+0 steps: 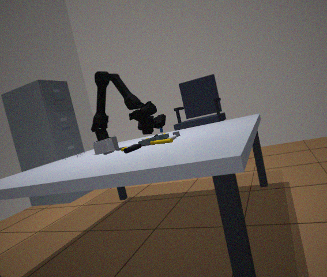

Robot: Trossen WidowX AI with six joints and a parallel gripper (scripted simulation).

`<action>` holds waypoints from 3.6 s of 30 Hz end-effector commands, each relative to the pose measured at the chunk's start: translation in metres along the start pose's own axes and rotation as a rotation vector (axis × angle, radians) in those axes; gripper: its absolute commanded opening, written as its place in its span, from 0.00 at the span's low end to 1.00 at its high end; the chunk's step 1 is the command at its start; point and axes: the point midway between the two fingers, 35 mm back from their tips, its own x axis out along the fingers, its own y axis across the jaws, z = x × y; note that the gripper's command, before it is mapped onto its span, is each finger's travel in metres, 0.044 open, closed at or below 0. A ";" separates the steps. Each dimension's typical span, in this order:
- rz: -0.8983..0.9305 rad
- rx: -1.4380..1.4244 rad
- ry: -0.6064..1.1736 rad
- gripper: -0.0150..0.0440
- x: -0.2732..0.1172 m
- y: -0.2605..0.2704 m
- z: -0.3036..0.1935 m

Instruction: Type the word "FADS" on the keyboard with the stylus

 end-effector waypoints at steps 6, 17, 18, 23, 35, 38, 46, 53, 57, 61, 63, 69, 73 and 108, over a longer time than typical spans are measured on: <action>0.002 -0.003 0.002 0.39 -0.017 0.001 -0.030; 0.004 -0.009 0.000 0.33 -0.017 0.001 -0.029; 0.004 -0.008 0.000 0.29 -0.018 0.001 -0.029; 0.005 -0.007 -0.009 0.25 -0.031 0.003 -0.020; 0.001 -0.002 -0.004 0.25 -0.081 0.000 0.004; 0.001 -0.002 -0.003 0.25 -0.081 0.000 0.005; 0.002 -0.002 -0.004 0.25 -0.072 0.000 0.021; 0.002 -0.002 -0.004 0.39 -0.071 0.000 0.024; 0.002 -0.002 -0.004 0.39 -0.070 0.000 0.026; 0.002 -0.002 -0.004 0.39 -0.070 0.000 0.026; 0.002 -0.002 -0.004 0.39 -0.070 0.000 0.027; 0.002 -0.002 -0.004 0.39 -0.068 0.000 0.030; 0.002 -0.002 -0.004 0.39 -0.067 0.000 0.031; 0.002 -0.002 -0.004 0.39 -0.063 0.000 0.039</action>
